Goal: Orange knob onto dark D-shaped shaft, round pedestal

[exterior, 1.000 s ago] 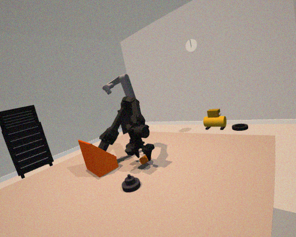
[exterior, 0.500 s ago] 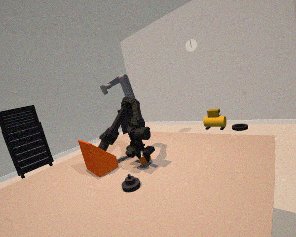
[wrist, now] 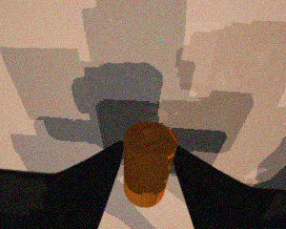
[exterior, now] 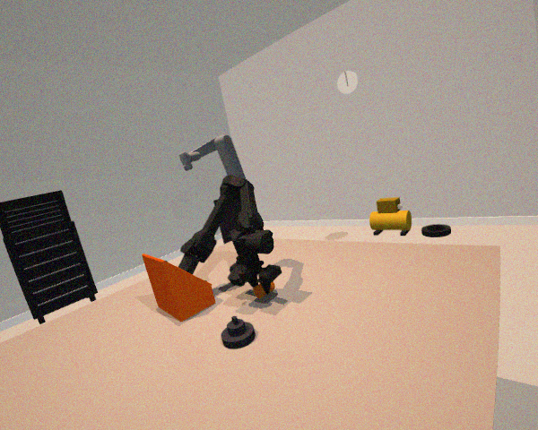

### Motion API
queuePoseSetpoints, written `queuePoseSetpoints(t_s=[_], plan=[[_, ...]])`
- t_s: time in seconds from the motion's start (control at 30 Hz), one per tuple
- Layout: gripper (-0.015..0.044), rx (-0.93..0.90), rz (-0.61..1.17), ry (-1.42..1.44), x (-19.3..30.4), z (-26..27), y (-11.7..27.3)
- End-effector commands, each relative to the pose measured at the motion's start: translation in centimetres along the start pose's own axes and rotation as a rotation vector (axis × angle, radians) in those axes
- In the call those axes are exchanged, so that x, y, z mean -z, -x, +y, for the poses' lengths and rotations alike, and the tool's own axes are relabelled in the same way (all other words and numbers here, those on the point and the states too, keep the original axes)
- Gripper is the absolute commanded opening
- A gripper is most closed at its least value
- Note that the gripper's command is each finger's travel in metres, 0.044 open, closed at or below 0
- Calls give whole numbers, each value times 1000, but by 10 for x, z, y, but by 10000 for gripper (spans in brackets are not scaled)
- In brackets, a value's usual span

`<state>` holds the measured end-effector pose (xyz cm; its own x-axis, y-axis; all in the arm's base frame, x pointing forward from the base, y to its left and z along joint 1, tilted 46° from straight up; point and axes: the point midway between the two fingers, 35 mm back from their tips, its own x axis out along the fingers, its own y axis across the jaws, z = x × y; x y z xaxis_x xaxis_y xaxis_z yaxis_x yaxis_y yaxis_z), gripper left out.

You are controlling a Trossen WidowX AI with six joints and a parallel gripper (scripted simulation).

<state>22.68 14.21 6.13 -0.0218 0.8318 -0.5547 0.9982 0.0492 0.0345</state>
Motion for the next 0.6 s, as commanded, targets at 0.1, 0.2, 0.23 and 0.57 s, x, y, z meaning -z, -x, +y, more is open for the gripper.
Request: queuePoseSetpoints(t_s=[0.1, 0.2, 0.23, 0.57], plan=[[180, 0, 3, -6, 0, 0, 0], [179, 0, 3, -6, 0, 0, 0], [179, 0, -1, -5, 0, 0, 0], [179, 0, -169, 0, 10, 0, 6]])
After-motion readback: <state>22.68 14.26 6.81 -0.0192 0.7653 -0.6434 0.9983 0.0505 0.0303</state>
